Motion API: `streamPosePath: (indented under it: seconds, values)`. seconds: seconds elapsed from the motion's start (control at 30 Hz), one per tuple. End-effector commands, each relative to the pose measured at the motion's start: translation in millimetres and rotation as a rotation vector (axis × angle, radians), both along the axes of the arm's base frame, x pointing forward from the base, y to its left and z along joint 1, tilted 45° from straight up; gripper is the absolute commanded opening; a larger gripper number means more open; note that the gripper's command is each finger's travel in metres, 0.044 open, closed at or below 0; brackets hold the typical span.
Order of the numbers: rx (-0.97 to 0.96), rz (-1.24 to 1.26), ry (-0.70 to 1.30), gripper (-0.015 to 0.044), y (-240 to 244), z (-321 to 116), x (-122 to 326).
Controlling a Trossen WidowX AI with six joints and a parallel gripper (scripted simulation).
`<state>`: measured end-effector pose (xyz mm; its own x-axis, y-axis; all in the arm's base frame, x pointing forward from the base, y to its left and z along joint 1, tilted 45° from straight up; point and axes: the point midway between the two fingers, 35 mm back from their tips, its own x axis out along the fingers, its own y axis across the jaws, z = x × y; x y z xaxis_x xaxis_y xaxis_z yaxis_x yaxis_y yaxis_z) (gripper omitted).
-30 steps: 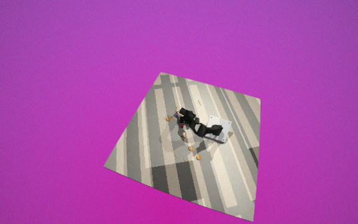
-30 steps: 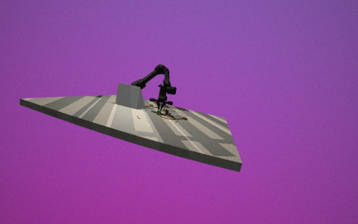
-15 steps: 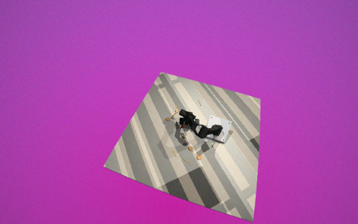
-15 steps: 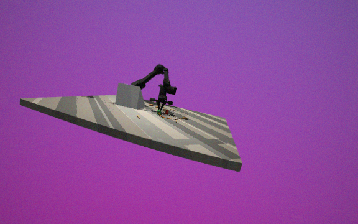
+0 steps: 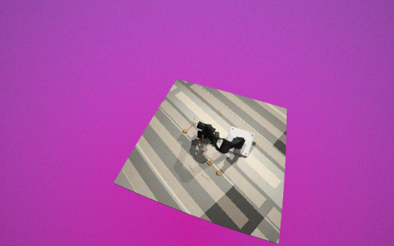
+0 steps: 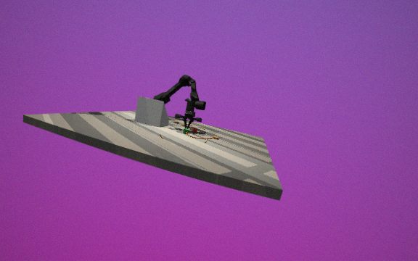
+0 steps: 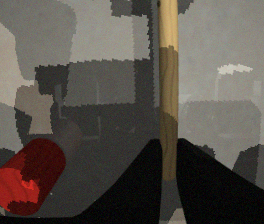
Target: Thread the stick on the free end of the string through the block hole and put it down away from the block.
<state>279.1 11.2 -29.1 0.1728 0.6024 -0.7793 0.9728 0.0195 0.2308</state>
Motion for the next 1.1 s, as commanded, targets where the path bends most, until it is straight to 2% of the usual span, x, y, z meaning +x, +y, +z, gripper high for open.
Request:
streamPosePath:
  seconds: [0.0,1.07]
  values:
    - [0.003,0.004,-0.002,0.0,4.8,3.7,-1.2]
    - [0.003,0.009,-0.011,0.0,25.9,22.9,-8.3]
